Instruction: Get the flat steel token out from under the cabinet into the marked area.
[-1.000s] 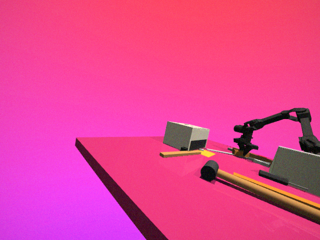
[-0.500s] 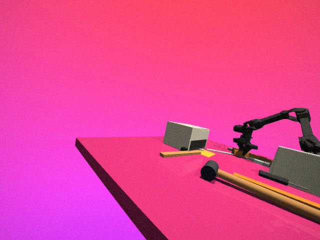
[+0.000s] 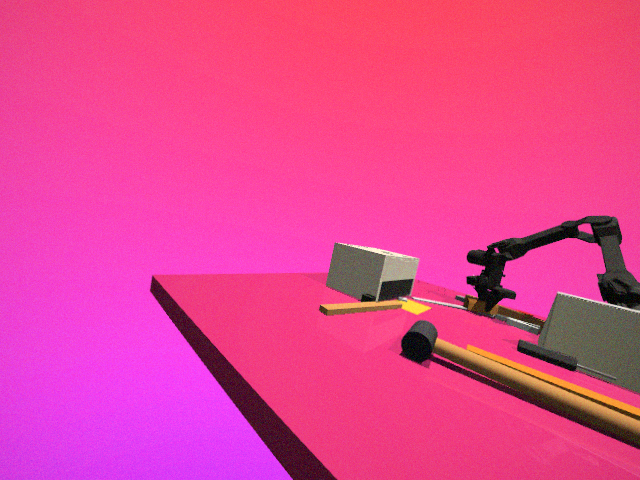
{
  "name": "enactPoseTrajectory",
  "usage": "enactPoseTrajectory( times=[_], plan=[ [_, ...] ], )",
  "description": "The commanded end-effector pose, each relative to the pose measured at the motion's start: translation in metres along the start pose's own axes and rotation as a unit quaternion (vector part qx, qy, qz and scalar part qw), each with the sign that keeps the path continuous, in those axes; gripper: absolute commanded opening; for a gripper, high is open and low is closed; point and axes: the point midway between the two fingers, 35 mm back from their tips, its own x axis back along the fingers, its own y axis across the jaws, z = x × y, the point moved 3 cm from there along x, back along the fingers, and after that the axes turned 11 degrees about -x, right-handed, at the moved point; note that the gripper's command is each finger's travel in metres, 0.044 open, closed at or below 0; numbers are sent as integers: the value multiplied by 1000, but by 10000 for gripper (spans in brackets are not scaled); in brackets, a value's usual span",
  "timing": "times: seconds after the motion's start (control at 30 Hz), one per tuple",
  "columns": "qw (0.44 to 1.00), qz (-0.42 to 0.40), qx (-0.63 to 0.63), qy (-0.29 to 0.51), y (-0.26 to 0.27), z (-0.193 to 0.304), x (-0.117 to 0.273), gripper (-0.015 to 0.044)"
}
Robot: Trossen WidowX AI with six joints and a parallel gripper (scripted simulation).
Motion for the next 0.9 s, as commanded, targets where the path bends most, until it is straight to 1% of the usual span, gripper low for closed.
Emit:
enactPoseTrajectory(
  times=[0.0, 0.87],
  plan=[
    [1000, -2, -1, 0, -2, 8, -1, 0],
    [1000, -3, 0, 1, -9, 43, -1, 0]
  ],
)
